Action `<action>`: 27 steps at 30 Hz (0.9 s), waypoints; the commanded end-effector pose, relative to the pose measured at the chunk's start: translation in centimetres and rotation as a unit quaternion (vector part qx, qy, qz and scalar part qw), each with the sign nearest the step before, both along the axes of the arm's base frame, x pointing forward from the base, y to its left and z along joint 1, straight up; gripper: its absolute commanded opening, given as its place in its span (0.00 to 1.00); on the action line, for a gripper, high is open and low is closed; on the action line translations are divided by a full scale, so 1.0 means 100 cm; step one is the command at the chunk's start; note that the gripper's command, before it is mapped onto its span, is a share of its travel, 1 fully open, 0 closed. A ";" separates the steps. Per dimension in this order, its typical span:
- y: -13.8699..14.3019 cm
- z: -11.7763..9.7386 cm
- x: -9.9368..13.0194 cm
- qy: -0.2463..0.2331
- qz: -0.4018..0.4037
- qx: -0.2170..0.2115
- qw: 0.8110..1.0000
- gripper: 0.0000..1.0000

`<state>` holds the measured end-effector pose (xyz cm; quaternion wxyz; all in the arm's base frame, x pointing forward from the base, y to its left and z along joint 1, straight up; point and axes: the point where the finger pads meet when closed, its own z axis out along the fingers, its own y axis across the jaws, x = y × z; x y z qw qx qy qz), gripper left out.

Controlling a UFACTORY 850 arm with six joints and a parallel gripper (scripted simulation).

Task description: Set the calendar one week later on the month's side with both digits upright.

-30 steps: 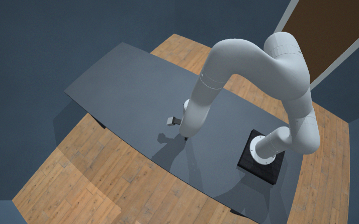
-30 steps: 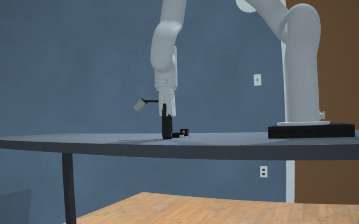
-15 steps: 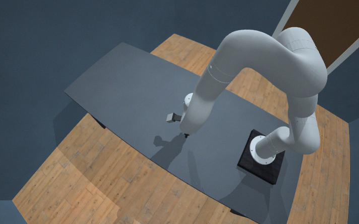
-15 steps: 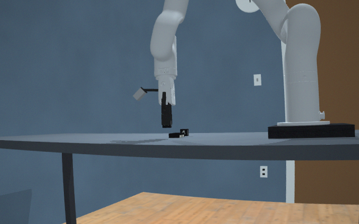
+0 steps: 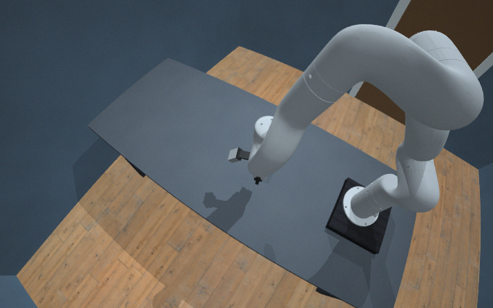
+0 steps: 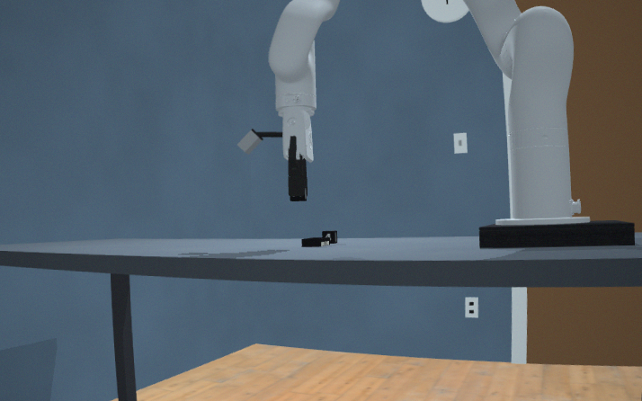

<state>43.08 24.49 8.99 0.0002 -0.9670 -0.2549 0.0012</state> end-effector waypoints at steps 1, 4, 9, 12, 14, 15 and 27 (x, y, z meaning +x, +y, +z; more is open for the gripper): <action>0.000 0.003 0.001 -0.001 0.000 0.000 1.000 0.27; 0.000 0.003 0.001 -0.001 0.000 0.000 1.000 0.27; 0.000 0.003 0.001 -0.001 0.010 0.000 1.000 0.27; 0.000 0.003 0.001 -0.001 0.030 0.000 1.000 0.27; 0.000 0.003 0.001 -0.001 0.053 0.001 0.999 0.27; 0.000 0.003 0.001 -0.001 0.066 0.001 0.998 0.27; 0.000 0.003 0.000 -0.001 0.217 0.001 0.976 0.27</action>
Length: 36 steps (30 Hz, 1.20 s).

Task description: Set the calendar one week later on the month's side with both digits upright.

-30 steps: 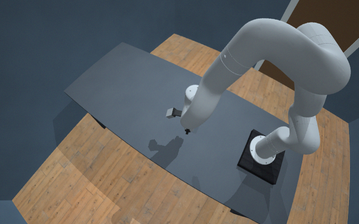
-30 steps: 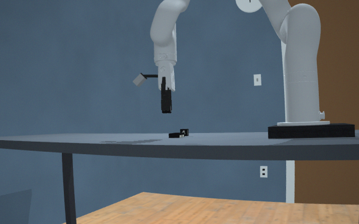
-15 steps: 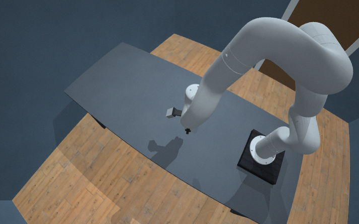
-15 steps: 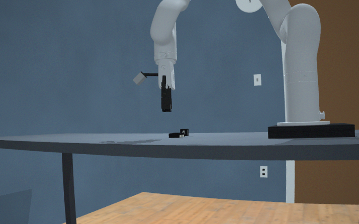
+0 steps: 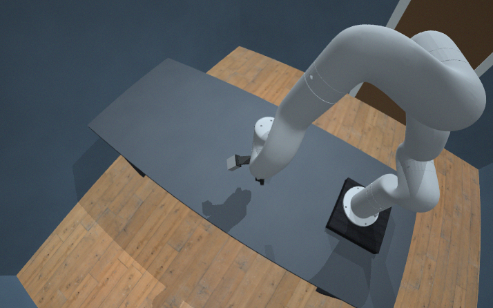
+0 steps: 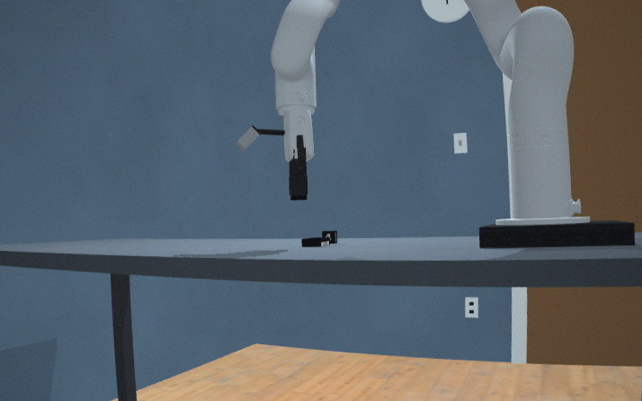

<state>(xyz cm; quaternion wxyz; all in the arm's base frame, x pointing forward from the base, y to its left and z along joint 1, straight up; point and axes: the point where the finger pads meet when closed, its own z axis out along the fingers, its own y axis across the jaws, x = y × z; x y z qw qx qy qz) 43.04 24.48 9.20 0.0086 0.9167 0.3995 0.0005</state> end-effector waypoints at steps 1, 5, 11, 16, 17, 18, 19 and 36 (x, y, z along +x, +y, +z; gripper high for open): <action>0.000 0.001 0.001 0.005 0.086 0.008 0.996 0.27; 0.000 0.001 0.000 0.005 0.138 0.007 0.990 0.27; 0.000 0.001 0.000 0.006 0.190 0.007 0.982 0.27; 0.000 0.001 0.000 0.006 0.261 0.007 0.965 0.27; 0.000 0.001 0.000 0.006 0.277 0.007 0.961 0.27; 0.000 0.001 0.000 0.006 0.290 0.006 0.957 0.27; 0.000 0.001 0.000 0.006 0.297 0.006 0.955 0.27; 0.000 0.001 0.000 0.007 0.495 0.005 0.869 0.27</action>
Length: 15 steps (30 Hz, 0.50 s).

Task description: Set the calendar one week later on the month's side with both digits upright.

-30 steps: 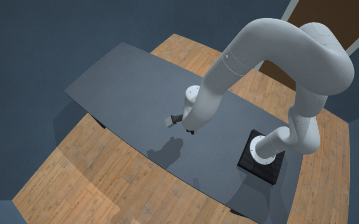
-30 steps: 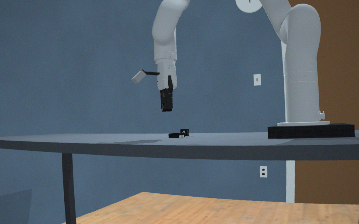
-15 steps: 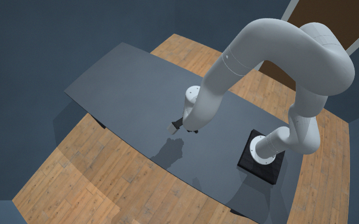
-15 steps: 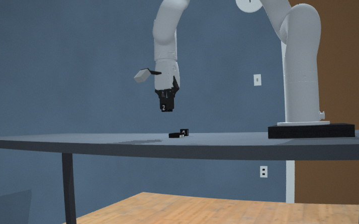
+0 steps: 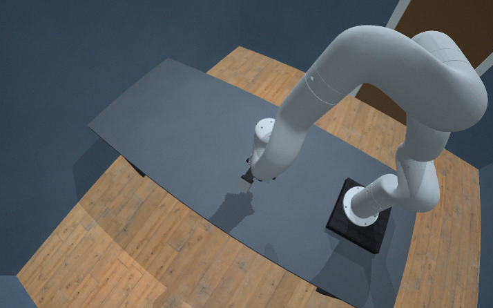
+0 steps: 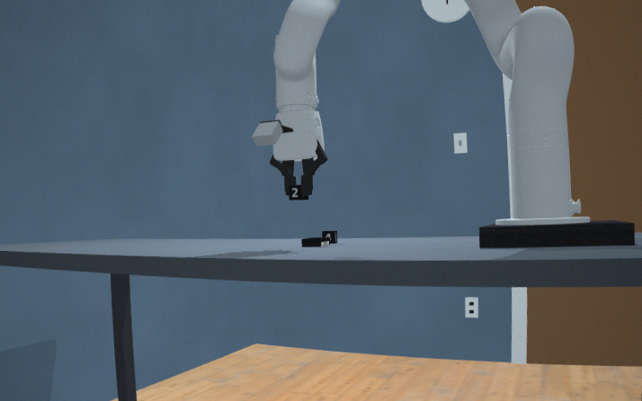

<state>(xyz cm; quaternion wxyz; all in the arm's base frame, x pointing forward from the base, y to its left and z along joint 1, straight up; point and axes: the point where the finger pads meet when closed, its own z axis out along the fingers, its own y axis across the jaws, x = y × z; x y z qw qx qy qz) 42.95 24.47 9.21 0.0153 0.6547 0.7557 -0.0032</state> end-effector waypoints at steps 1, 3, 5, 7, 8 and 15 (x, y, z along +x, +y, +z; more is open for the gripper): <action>0.000 0.001 0.001 0.011 0.085 0.012 0.996 0.27; 0.000 0.001 0.001 0.011 0.099 0.012 0.995 0.27; 0.000 0.001 0.001 0.011 0.137 0.011 0.990 0.27; 0.000 0.001 0.000 0.011 0.161 0.011 0.987 0.27; 0.000 0.001 0.000 0.011 0.161 0.011 0.987 0.27; 0.000 0.001 0.000 0.012 0.253 0.010 0.967 0.27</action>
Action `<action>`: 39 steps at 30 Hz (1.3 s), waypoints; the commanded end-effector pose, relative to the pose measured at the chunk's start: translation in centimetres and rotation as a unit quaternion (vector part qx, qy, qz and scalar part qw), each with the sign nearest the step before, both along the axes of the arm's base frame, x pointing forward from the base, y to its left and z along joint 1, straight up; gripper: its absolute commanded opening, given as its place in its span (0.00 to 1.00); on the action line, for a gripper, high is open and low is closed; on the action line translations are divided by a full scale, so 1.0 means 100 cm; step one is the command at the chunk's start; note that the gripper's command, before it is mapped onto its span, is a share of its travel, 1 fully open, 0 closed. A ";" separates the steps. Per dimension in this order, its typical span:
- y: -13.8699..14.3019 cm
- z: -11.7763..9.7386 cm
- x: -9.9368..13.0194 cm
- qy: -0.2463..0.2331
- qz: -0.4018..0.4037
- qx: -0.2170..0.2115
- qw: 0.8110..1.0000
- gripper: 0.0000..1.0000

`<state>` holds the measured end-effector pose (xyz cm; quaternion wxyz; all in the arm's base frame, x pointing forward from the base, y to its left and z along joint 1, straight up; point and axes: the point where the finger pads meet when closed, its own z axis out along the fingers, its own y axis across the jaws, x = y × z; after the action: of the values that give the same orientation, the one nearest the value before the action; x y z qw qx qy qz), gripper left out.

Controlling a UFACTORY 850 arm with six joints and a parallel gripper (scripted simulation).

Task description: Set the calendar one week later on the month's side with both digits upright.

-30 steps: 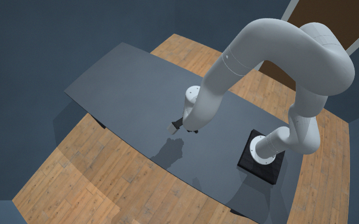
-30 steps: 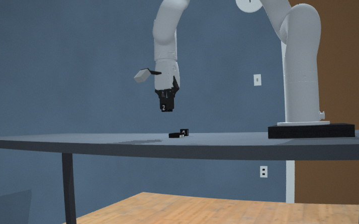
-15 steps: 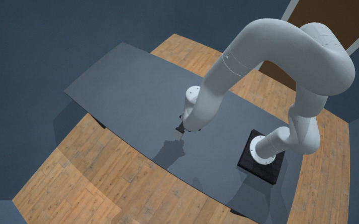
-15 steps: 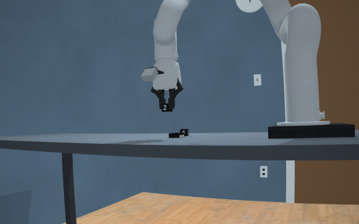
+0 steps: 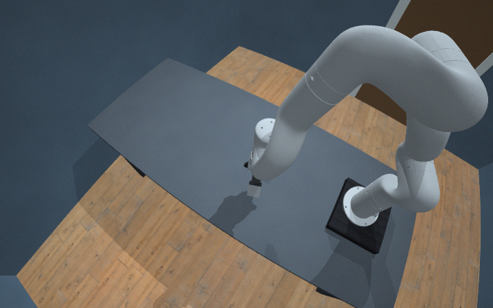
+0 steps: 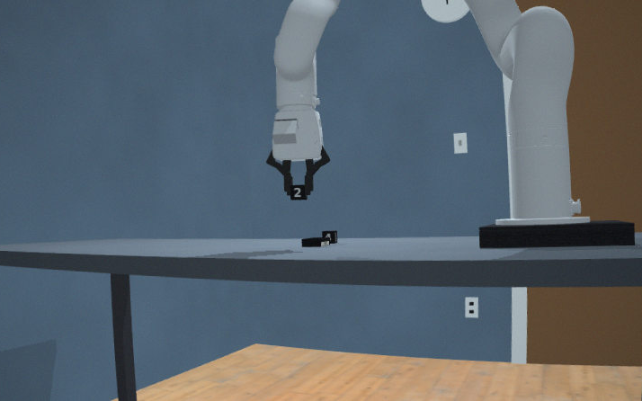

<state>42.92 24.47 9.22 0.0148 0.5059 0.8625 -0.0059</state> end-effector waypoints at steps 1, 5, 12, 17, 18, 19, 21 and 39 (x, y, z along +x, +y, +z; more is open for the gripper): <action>0.000 0.001 0.001 0.011 0.084 0.012 0.996 0.27; 0.000 0.001 0.001 0.011 0.125 0.011 0.992 0.27; 0.000 0.001 0.000 0.012 0.204 0.010 0.979 0.27; 0.000 0.001 0.000 0.013 0.277 0.009 0.961 0.27; 0.000 0.001 0.000 0.013 0.278 0.009 0.960 0.27; 0.000 0.001 0.000 0.013 0.302 0.009 0.953 0.27; 0.000 0.001 0.000 0.013 0.326 0.009 0.945 0.27; 0.000 0.001 0.000 0.015 0.524 0.006 0.851 0.27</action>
<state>42.82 24.45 9.23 0.0106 0.0514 0.9985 -0.0121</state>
